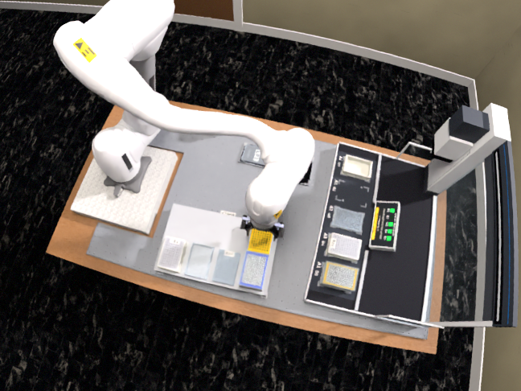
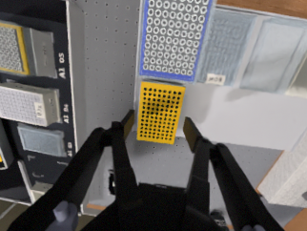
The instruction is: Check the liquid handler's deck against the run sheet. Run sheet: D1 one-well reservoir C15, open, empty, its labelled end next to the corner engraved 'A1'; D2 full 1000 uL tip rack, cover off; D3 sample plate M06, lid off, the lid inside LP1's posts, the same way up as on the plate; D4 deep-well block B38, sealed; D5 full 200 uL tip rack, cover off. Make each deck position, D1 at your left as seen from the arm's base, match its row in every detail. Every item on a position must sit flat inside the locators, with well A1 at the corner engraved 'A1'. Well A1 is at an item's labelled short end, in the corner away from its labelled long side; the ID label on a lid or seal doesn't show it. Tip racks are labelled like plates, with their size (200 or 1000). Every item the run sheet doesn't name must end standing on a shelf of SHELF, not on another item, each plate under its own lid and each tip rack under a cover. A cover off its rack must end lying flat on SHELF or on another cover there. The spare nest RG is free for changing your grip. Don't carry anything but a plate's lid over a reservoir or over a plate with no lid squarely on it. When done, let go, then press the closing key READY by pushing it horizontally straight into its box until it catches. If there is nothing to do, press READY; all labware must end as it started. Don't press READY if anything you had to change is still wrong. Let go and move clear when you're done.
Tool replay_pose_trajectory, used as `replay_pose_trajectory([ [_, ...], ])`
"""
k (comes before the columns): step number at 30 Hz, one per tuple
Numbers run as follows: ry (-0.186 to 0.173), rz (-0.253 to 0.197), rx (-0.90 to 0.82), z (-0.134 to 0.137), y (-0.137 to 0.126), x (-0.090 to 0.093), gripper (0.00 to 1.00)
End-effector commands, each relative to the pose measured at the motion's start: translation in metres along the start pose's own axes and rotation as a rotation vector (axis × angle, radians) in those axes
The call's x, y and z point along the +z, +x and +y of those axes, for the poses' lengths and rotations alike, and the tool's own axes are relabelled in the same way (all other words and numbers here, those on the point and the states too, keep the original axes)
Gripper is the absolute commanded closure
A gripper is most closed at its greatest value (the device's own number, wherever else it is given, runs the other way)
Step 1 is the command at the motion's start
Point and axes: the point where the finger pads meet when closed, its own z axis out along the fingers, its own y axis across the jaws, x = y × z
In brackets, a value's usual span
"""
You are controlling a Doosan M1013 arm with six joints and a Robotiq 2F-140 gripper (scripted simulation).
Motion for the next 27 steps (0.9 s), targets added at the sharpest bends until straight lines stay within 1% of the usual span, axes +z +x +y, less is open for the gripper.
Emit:
replay_pose_trajectory([
  [1,0.001,0.000,0.000,0.000,0.000,-0.006,0.34],
  [27,0.001,0.000,0.000,0.000,0.000,-0.046,0.34],
])
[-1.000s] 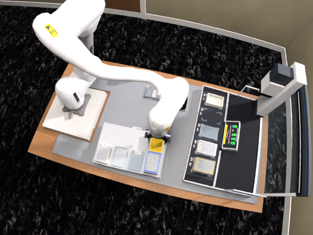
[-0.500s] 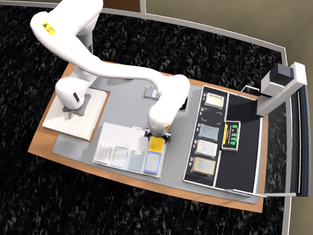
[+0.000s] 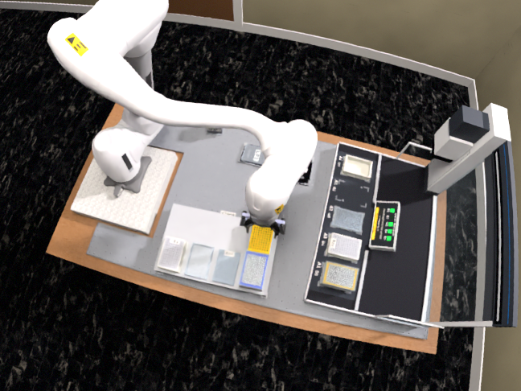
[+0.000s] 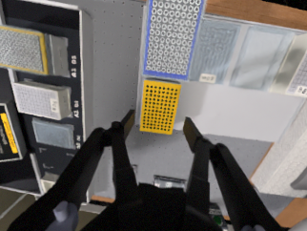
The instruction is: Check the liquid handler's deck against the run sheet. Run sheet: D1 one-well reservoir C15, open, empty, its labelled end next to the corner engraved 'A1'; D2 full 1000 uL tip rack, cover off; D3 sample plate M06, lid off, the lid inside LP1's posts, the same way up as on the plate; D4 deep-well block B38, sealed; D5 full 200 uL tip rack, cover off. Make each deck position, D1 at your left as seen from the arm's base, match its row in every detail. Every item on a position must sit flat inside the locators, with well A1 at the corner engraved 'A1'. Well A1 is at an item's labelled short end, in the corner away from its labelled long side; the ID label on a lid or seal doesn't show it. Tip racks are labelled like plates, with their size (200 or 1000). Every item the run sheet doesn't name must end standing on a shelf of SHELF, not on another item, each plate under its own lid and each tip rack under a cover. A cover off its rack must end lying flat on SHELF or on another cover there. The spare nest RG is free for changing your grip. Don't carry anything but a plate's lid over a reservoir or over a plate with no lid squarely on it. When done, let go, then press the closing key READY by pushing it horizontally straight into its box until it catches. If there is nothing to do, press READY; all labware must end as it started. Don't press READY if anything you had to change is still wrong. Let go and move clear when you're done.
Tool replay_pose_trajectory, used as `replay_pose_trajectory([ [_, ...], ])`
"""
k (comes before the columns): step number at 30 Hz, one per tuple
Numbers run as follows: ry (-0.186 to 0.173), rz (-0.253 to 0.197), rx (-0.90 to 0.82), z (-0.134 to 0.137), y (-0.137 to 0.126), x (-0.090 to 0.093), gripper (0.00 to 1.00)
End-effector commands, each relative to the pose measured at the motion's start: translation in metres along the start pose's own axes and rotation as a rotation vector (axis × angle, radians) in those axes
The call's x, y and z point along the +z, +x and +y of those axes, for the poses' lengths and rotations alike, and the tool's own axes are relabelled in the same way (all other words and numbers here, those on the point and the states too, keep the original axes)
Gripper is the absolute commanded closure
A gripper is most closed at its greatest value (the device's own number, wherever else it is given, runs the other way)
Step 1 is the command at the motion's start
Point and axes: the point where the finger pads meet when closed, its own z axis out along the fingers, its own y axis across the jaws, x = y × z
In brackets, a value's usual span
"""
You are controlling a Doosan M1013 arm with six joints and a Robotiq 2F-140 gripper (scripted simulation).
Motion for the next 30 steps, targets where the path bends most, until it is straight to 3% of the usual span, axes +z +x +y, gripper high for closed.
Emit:
replay_pose_trajectory([
  [1,0.001,0.000,0.000,0.000,0.000,-0.006,0.34],
  [30,0.001,0.000,0.000,0.000,0.000,-0.048,0.34],
])
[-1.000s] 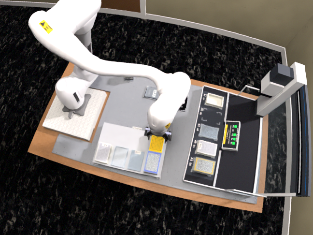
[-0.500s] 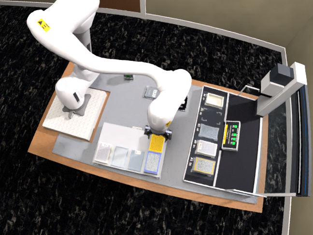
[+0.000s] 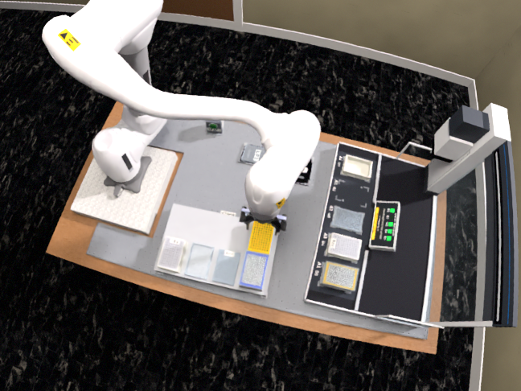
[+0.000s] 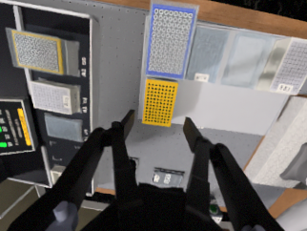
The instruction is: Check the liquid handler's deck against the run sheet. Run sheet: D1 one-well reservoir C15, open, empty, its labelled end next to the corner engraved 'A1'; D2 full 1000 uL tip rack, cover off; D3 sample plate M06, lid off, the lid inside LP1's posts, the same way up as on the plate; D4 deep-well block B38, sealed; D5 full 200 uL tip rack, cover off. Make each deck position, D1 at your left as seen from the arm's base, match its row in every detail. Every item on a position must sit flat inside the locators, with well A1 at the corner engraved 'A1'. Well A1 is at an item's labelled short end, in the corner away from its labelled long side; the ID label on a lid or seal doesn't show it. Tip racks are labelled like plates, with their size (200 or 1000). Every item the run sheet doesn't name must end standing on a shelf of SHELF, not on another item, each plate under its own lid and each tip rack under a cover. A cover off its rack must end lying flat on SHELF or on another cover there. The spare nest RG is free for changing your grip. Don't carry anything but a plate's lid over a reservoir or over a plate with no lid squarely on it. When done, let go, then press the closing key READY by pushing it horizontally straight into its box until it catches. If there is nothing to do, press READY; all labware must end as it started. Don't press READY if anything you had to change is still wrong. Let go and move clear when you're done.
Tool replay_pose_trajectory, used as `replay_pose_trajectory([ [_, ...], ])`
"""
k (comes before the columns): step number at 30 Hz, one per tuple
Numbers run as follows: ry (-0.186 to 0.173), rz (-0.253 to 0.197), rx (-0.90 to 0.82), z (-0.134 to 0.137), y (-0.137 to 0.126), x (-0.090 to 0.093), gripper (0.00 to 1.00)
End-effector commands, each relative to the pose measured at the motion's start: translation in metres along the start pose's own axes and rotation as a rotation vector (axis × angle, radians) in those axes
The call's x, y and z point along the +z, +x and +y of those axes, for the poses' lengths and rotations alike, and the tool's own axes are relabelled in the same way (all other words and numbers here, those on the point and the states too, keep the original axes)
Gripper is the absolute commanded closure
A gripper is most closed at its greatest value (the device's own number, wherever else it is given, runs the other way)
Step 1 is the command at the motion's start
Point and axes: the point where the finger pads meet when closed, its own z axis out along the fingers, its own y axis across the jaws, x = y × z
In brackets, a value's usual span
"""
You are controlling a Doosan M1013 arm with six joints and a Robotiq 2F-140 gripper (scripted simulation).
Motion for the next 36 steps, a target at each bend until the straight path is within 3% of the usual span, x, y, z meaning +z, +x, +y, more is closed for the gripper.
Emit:
replay_pose_trajectory([
  [1,0.001,0.000,0.000,0.000,0.000,-0.006,0.34],
  [36,0.001,0.000,0.000,0.000,0.000,-0.058,0.34],
])
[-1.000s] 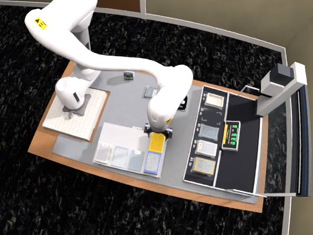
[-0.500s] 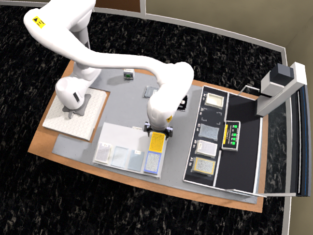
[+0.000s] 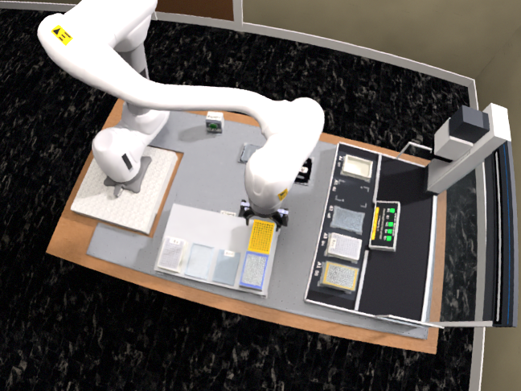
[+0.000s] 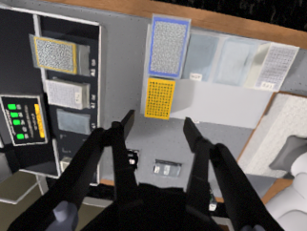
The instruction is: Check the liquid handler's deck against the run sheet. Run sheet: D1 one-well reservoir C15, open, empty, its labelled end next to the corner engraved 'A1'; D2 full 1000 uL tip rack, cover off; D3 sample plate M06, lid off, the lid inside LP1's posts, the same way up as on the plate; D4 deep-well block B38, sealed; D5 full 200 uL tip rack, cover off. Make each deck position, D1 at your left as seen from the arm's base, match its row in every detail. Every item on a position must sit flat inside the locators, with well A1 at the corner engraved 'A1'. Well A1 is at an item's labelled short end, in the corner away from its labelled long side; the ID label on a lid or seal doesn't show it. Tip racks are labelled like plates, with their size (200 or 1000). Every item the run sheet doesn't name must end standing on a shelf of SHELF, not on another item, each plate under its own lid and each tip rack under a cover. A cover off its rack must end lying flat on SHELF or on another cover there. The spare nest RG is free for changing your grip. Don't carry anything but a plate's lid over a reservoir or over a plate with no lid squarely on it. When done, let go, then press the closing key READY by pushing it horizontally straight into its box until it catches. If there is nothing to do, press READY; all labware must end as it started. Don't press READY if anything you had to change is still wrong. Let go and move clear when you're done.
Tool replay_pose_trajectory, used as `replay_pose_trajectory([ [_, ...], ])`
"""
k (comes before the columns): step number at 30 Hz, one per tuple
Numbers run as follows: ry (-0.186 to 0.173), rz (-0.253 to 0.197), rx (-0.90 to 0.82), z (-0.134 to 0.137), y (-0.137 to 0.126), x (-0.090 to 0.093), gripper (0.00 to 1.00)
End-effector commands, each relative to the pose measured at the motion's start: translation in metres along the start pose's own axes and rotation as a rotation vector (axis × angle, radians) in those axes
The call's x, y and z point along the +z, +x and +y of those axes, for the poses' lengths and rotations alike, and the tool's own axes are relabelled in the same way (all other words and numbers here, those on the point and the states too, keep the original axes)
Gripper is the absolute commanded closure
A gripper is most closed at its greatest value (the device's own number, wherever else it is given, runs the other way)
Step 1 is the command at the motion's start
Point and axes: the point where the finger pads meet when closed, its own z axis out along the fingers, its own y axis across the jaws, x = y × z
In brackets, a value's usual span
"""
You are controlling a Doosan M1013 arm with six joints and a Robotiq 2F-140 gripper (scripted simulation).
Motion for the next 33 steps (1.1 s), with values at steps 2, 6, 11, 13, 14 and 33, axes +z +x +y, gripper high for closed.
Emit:
replay_pose_trajectory([
  [2,0.001,0.000,0.000,0.000,0.000,-0.008,0.34],
  [6,0.001,0.000,0.000,0.000,0.000,-0.011,0.34],
  [11,0.001,0.000,0.000,-0.005,0.000,-0.015,0.33],
  [13,0.001,0.000,0.000,-0.015,0.001,-0.015,0.33],
  [14,0.001,0.000,0.000,-0.020,0.001,-0.015,0.33],
  [33,0.002,0.000,0.000,-0.105,0.004,-0.013,0.33],
])
